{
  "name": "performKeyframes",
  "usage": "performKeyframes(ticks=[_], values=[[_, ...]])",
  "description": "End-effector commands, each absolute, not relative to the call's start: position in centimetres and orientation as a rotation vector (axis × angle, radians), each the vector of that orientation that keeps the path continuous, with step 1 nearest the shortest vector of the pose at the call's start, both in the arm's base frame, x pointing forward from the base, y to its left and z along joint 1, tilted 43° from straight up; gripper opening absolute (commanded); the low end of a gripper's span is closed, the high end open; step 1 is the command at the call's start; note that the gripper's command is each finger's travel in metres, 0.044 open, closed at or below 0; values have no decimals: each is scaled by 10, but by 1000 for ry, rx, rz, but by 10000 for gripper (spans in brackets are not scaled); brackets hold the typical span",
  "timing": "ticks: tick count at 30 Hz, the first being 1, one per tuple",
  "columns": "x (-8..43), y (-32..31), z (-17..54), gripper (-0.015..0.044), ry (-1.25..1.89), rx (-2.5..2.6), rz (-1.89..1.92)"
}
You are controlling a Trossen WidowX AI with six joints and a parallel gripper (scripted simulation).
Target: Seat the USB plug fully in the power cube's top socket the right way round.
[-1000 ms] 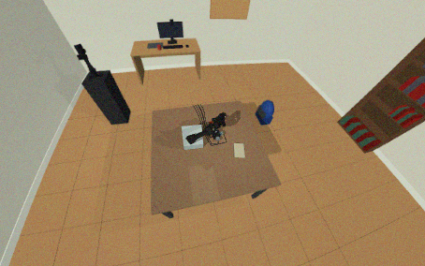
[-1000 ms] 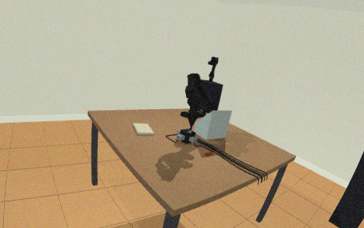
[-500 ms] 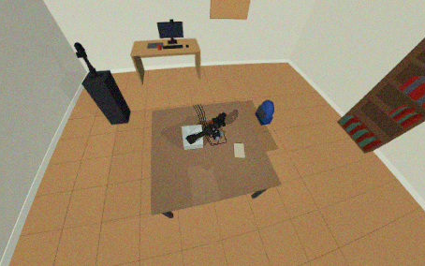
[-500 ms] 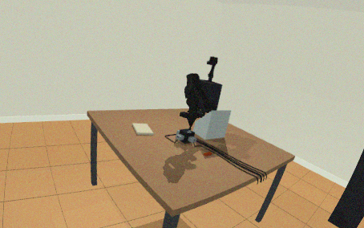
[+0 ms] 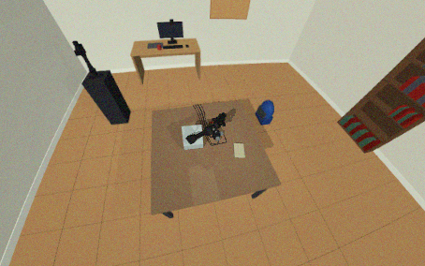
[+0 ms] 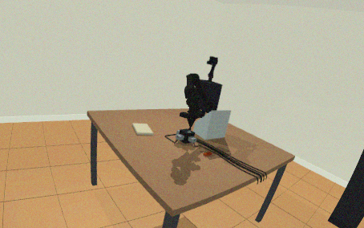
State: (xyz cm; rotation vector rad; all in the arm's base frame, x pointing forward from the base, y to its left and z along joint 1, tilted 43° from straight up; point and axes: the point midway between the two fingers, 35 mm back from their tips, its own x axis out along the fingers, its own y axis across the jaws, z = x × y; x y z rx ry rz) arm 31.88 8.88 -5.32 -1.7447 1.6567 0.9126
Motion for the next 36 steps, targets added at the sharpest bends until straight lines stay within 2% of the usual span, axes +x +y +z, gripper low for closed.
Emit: performKeyframes(ticks=[1, 36], values=[[319, 89, -53, 0, 1651, -1744, 922], [319, 86, -56, 0, 1652, -1744, 922]])
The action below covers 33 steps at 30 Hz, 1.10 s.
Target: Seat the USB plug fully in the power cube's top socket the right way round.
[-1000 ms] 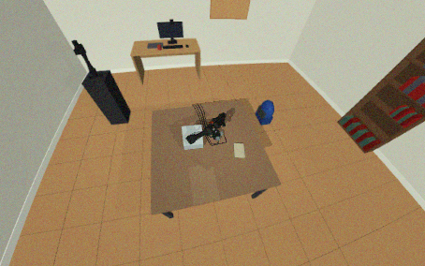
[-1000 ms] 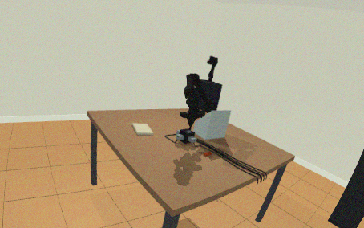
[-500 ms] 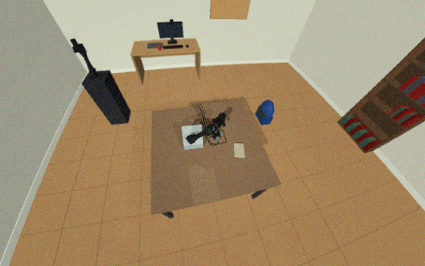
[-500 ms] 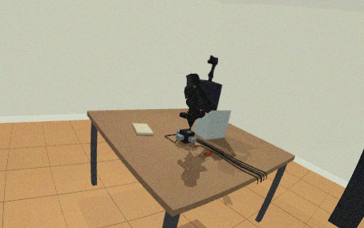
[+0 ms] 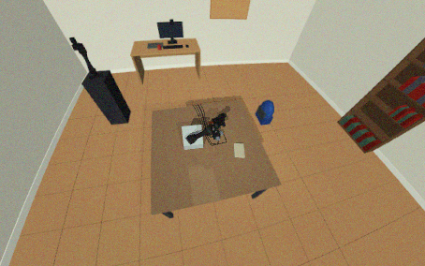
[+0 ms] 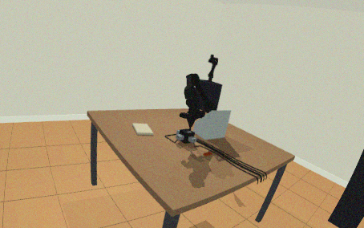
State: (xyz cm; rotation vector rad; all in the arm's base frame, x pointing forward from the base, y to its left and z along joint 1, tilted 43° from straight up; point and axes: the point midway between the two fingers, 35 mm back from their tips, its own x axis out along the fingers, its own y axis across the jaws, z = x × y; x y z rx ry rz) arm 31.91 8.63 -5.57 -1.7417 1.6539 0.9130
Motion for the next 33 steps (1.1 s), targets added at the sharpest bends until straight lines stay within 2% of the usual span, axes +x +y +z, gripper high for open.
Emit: performKeyframes(ticks=[1, 33], values=[[319, 86, -56, 0, 1652, -1744, 922], [319, 84, -59, 0, 1652, -1744, 921]])
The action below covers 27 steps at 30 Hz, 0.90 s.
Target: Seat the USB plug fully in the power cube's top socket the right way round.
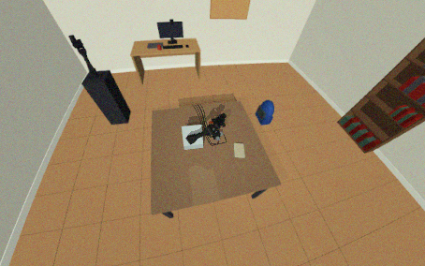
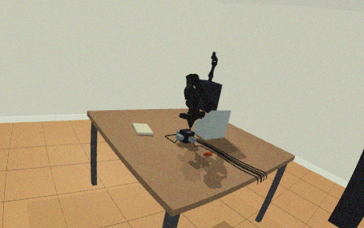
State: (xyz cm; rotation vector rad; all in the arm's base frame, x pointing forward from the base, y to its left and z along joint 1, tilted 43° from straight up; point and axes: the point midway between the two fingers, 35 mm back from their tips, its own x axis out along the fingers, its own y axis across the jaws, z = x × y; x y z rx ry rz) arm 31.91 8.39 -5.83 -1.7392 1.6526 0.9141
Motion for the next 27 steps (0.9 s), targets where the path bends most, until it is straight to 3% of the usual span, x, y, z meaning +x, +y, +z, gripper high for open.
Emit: performKeyframes(ticks=[1, 27], values=[[319, 84, -59, 0, 1652, -1744, 921], [319, 81, -62, 0, 1652, -1744, 921]])
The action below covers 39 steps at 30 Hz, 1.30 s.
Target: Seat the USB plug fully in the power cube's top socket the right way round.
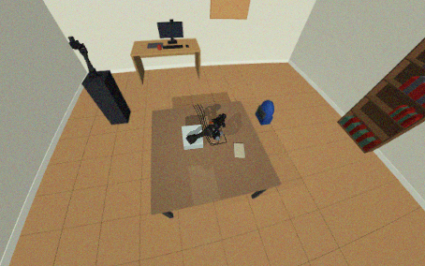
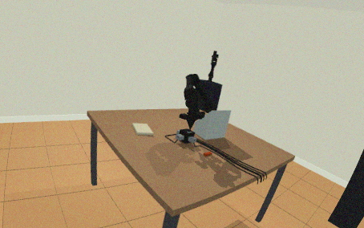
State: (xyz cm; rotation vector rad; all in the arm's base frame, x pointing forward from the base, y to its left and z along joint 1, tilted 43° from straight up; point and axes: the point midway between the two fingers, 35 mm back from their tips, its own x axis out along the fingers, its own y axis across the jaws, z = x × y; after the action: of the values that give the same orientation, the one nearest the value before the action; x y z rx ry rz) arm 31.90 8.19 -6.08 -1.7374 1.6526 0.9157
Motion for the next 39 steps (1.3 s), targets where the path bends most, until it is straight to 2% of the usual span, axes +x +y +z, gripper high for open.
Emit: performKeyframes(ticks=[1, 39], values=[[319, 81, -62, 0, 1652, -1744, 921], [319, 78, -65, 0, 1652, -1744, 921]])
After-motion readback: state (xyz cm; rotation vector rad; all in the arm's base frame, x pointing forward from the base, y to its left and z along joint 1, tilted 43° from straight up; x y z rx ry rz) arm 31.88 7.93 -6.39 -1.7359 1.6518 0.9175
